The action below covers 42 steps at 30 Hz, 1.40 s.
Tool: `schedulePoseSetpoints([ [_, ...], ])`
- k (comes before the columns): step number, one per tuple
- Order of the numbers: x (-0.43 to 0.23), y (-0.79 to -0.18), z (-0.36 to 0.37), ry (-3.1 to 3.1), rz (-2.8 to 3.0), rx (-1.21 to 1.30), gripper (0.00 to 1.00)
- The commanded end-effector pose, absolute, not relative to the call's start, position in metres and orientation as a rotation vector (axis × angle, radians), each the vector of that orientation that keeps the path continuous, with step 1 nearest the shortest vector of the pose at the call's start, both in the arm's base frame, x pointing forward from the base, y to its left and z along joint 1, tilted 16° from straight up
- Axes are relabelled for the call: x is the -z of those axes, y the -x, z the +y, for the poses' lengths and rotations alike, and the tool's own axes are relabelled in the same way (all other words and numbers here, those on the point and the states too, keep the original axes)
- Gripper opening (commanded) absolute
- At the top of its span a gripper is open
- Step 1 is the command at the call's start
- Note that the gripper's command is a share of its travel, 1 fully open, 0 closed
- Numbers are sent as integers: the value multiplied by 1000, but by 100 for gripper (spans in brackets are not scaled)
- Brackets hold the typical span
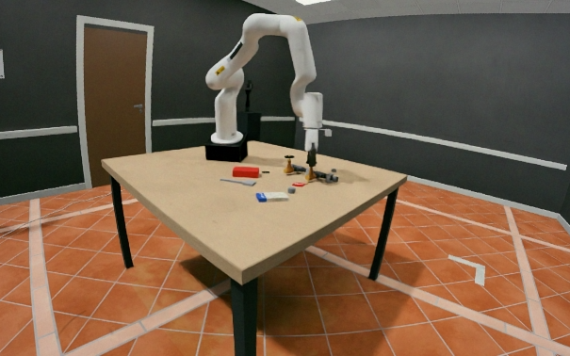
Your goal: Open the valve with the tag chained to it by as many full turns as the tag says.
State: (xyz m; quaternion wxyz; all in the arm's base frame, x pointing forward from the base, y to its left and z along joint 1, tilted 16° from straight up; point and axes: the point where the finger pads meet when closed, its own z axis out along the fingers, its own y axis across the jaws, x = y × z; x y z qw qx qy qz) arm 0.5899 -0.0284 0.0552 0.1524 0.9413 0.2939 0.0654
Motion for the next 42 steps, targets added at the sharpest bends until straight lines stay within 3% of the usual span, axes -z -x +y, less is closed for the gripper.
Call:
schedulePoseSetpoints([
  [1,-56,-591,-28,-2700,843,-190,100],
  [19,-56,-591,-28,-2770,620,-226,100],
  [42,-56,-591,-28,-2798,-983,-389,100],
])
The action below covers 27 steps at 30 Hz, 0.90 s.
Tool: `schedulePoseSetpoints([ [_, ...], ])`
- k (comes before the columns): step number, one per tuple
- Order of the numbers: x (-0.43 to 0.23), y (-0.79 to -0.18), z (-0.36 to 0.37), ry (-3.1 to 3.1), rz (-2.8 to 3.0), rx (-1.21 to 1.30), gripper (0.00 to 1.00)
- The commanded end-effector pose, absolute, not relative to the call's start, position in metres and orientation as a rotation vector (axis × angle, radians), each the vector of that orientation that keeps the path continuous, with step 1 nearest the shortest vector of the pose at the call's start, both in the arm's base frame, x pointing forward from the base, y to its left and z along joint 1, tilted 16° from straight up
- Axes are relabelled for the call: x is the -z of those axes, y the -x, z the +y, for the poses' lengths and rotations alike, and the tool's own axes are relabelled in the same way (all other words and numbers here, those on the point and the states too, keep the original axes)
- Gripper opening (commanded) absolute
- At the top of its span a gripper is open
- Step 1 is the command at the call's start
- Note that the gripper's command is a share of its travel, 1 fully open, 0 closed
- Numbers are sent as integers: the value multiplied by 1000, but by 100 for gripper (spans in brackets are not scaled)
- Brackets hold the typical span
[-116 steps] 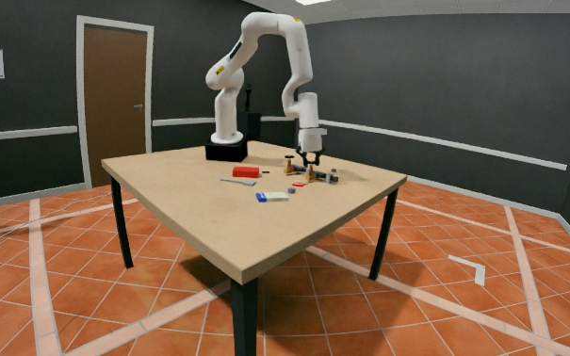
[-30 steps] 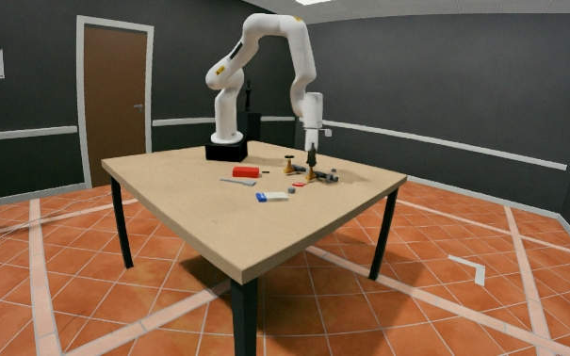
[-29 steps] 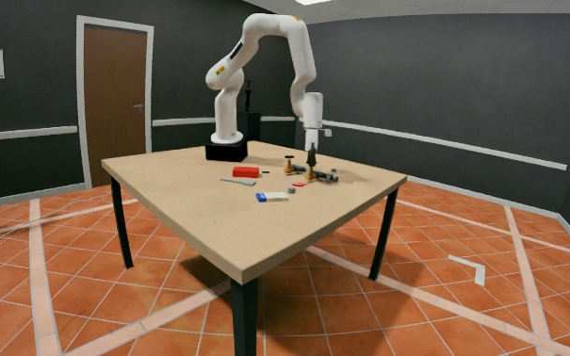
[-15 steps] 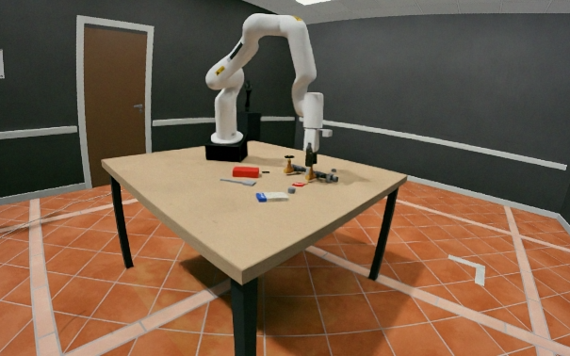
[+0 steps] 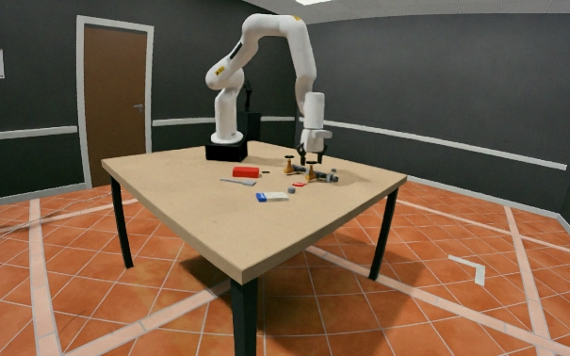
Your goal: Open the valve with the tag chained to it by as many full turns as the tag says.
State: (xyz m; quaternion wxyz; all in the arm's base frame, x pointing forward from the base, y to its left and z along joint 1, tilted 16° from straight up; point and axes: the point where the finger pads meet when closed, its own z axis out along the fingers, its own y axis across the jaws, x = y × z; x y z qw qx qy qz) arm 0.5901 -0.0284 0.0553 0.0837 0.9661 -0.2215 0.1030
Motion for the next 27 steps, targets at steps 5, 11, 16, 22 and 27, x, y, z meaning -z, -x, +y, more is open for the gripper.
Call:
schedulePoseSetpoints([
  [5,-56,-591,-28,-2715,-1276,-396,100],
  [11,-56,-591,-28,-2519,-1725,-405,100],
  [16,-56,-591,-28,-2314,-2058,-401,100],
  [22,-56,-591,-28,-2068,-2361,-396,100],
  [27,-56,-591,-28,-1760,-2644,-401,100],
])
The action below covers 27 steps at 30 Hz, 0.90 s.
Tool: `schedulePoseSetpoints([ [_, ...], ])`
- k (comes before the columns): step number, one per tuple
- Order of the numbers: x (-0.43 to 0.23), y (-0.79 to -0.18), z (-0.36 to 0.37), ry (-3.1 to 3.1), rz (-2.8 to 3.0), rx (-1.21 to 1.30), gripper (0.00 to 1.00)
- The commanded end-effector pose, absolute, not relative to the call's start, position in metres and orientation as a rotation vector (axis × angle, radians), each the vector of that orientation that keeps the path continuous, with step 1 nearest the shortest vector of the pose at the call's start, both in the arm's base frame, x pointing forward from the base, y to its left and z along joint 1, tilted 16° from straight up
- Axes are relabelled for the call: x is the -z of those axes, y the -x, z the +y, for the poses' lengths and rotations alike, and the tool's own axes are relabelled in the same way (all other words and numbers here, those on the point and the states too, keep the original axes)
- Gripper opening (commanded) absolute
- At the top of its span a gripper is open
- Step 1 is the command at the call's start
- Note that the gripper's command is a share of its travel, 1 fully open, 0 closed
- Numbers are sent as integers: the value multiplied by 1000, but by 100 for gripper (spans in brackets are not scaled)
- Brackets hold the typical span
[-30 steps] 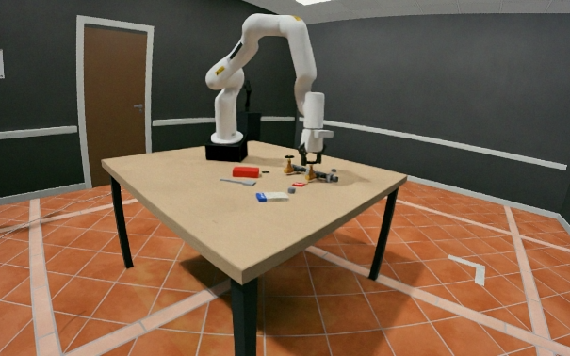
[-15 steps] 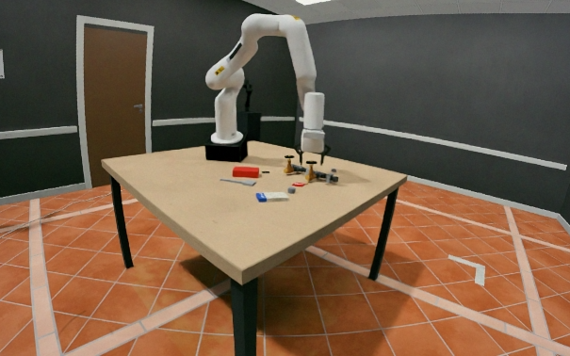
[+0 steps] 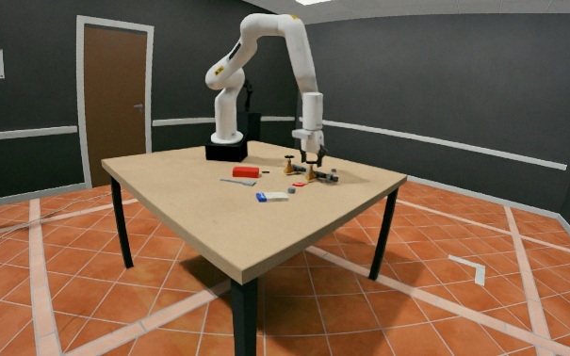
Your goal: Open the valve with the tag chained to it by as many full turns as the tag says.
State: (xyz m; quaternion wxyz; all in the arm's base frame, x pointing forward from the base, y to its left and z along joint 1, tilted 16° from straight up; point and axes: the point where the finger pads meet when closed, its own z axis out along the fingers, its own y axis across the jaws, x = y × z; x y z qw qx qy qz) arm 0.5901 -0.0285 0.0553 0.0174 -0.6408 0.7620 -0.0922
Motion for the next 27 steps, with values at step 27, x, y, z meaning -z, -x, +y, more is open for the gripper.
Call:
schedulePoseSetpoints([
  [27,-56,-591,-28,1139,2773,480,100],
])
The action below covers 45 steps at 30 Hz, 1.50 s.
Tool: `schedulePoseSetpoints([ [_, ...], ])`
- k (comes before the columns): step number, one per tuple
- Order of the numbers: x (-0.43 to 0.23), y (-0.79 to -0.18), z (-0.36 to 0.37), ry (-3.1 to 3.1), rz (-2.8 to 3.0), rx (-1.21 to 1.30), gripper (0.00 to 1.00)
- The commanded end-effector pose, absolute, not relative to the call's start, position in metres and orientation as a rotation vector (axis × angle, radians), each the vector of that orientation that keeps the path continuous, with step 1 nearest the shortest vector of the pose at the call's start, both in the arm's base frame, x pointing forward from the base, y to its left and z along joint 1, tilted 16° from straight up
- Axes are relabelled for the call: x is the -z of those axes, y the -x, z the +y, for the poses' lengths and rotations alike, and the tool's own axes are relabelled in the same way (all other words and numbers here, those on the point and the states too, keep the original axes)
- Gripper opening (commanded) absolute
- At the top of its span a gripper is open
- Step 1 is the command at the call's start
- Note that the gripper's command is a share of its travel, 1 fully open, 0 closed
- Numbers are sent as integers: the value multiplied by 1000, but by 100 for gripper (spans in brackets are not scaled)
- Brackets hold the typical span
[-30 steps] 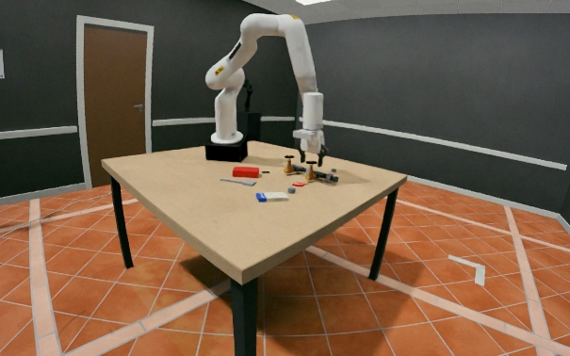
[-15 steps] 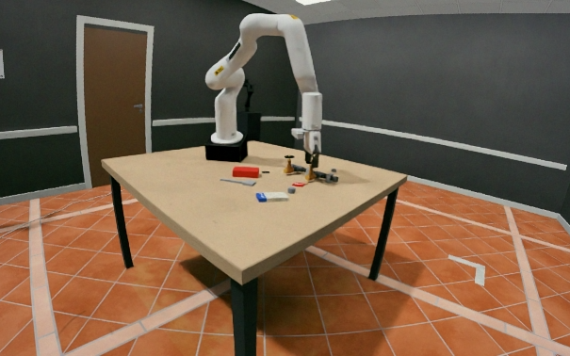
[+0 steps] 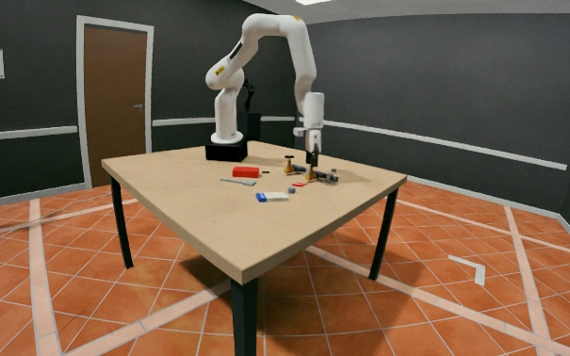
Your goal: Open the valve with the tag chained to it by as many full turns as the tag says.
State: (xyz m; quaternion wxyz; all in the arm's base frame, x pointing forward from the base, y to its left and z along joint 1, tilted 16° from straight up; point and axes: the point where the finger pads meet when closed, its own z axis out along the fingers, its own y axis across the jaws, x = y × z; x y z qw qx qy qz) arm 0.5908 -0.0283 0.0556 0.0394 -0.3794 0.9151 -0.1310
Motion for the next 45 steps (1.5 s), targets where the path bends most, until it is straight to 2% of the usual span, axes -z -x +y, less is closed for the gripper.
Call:
schedulePoseSetpoints([
  [1,-56,-591,-28,1139,2773,480,100],
  [16,-56,-591,-28,1139,2773,480,100],
  [17,-56,-591,-28,1139,2773,480,0],
  [45,-56,-591,-28,1144,2772,480,0],
])
